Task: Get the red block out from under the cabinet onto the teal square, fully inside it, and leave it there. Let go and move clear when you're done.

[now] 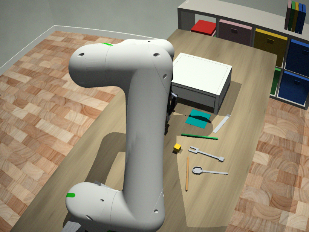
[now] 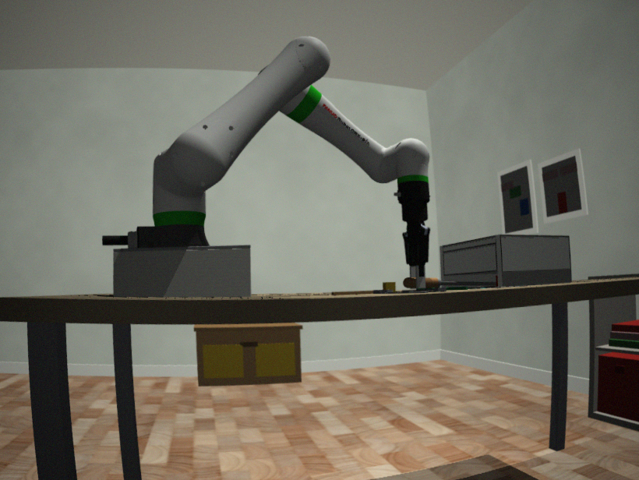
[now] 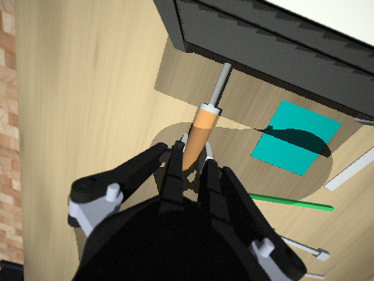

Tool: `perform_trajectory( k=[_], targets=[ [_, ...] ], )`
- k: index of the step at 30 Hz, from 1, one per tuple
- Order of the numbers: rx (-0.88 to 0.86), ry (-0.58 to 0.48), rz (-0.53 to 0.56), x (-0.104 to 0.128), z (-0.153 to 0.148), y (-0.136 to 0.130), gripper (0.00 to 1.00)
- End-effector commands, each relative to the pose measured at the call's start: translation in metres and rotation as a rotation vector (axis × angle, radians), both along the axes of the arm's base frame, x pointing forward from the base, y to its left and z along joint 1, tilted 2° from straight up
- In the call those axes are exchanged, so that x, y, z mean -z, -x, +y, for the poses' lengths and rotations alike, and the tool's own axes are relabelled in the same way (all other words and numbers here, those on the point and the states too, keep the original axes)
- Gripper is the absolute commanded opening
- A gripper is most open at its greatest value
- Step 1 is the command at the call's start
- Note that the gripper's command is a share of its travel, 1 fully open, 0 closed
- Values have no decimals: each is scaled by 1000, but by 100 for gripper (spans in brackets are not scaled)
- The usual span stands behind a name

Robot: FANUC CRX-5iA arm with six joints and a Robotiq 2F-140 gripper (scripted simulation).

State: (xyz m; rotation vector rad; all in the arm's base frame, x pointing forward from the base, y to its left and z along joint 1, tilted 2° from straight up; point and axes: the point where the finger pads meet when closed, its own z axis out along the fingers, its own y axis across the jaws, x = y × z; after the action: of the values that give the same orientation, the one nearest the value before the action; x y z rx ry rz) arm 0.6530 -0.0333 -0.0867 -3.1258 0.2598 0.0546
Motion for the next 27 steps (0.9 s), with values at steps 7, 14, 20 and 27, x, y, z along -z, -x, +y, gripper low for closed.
perform_trajectory(
  k=[7, 14, 20, 27],
  targets=[
    [0, 0, 0, 0, -21, 3, 0],
    [-1, 0, 0, 0, -41, 7, 0],
    [-1, 0, 0, 0, -49, 8, 0],
    [-1, 0, 0, 0, -57, 9, 0]
  ],
)
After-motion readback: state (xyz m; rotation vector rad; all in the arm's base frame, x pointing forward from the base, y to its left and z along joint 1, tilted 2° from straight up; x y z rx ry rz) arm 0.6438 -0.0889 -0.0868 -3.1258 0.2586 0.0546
